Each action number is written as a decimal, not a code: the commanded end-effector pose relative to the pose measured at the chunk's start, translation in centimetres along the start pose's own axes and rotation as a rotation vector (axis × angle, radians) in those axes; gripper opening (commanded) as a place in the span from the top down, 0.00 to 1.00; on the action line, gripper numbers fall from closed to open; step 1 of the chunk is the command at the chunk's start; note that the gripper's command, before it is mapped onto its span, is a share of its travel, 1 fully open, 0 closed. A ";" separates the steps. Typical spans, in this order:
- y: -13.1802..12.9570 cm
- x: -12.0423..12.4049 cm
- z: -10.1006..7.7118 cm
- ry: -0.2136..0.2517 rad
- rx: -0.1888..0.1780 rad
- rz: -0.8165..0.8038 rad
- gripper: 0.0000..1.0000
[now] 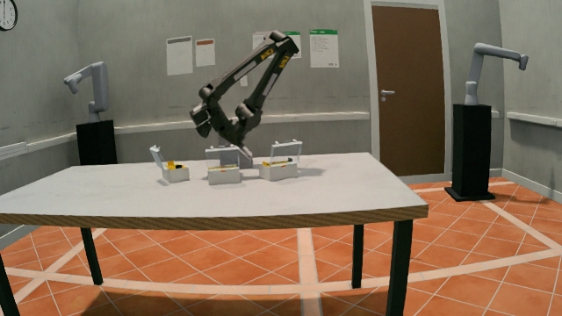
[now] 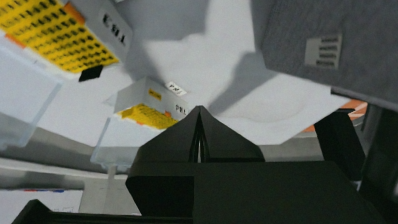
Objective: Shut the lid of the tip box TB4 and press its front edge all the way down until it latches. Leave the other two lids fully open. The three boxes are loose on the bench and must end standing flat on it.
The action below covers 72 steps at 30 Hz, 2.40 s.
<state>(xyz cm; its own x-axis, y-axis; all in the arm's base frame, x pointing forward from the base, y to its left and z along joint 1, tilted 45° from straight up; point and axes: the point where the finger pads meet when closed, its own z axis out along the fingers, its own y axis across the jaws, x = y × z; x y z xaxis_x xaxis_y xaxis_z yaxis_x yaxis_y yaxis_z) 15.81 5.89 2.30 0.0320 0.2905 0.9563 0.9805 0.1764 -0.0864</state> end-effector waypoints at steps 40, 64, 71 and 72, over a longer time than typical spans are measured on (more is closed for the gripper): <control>0.9 2.7 -5.2 -0.133 0.180 -0.703 1.00; -0.1 2.8 -4.3 -0.228 0.365 -1.380 1.00; -0.1 2.8 -4.3 -0.255 0.406 -1.539 1.00; -0.1 2.8 -4.3 -0.261 0.415 -1.571 1.00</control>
<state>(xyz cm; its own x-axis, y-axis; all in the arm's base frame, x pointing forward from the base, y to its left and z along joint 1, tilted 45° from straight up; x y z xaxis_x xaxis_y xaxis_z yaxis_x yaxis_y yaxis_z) 16.37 2.52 6.26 -0.9569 -0.1890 0.2205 0.0438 0.6567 0.7528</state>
